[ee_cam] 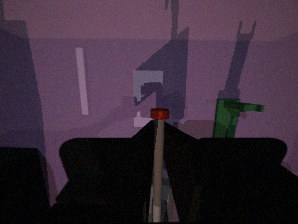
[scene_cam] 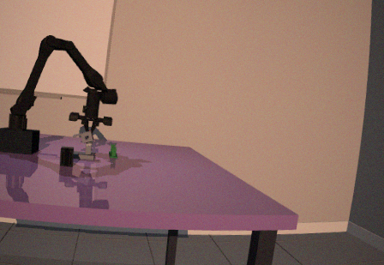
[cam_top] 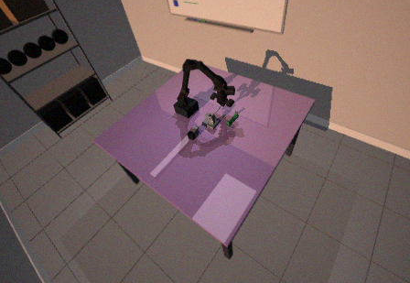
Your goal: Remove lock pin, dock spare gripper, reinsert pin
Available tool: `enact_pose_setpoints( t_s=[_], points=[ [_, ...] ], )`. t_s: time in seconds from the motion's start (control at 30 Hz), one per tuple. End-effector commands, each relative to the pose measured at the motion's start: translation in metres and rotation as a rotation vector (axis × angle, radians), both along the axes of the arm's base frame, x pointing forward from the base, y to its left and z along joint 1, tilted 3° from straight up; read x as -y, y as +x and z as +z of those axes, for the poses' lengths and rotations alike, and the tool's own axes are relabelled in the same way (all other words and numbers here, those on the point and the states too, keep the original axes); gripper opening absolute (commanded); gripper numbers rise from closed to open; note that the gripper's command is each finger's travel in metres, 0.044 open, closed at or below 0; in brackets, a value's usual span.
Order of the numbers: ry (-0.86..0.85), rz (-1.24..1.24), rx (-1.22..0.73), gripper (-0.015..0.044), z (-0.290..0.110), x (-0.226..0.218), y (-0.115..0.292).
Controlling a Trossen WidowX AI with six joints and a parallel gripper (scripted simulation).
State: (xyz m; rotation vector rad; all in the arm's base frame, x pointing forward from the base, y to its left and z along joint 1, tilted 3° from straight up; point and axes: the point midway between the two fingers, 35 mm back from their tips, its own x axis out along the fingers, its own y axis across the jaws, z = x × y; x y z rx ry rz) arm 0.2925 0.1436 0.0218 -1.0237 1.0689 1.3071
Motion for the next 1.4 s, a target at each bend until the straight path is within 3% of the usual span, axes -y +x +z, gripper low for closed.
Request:
enact_pose_setpoints(
  t_s=[0.0,1.1,1.37],
  points=[
    [-0.003,-0.005,0.001,0.0,0.002,-0.004,0.002],
    [-0.014,-0.003,-0.036,0.0,0.023,-0.004,-0.005],
    [-0.013,0.0,-0.034,0.0,0.028,-0.012,0.014]
  ],
)
